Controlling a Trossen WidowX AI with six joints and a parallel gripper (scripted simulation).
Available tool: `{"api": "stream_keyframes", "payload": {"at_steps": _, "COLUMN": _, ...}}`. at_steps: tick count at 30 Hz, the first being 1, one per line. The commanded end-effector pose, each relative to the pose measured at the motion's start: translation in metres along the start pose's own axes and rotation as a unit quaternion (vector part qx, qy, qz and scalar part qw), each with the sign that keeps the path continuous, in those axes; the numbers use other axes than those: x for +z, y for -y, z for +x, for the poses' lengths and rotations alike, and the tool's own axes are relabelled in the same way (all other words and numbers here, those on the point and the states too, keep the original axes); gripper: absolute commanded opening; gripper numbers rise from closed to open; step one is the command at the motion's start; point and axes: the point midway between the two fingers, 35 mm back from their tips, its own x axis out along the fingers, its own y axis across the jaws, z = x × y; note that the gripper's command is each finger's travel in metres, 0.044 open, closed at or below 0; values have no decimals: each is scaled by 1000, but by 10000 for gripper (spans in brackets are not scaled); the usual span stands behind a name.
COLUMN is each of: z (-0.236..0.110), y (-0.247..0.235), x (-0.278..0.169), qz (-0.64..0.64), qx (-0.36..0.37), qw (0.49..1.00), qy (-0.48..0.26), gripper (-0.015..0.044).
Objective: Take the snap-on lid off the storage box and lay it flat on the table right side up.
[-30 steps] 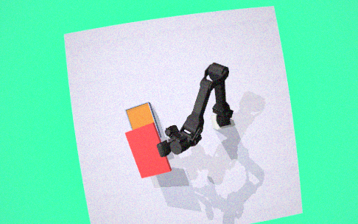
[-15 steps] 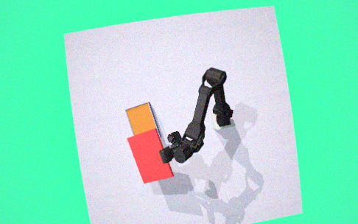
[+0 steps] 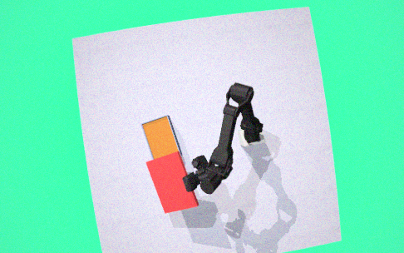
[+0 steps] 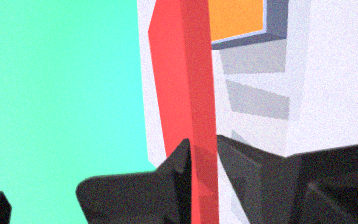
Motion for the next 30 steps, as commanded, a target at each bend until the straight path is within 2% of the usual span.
{"api": "stream_keyframes", "payload": {"at_steps": 1, "z": -3, "y": -4, "x": -9, "qz": 6, "qx": 6, "qw": 1000, "qy": 1, "gripper": 0}}
{"api": "stream_keyframes", "payload": {"at_steps": 30, "z": -5, "y": -3, "x": -67, "qz": 7, "qx": 6, "qw": 1000, "qy": 0, "gripper": 0}}
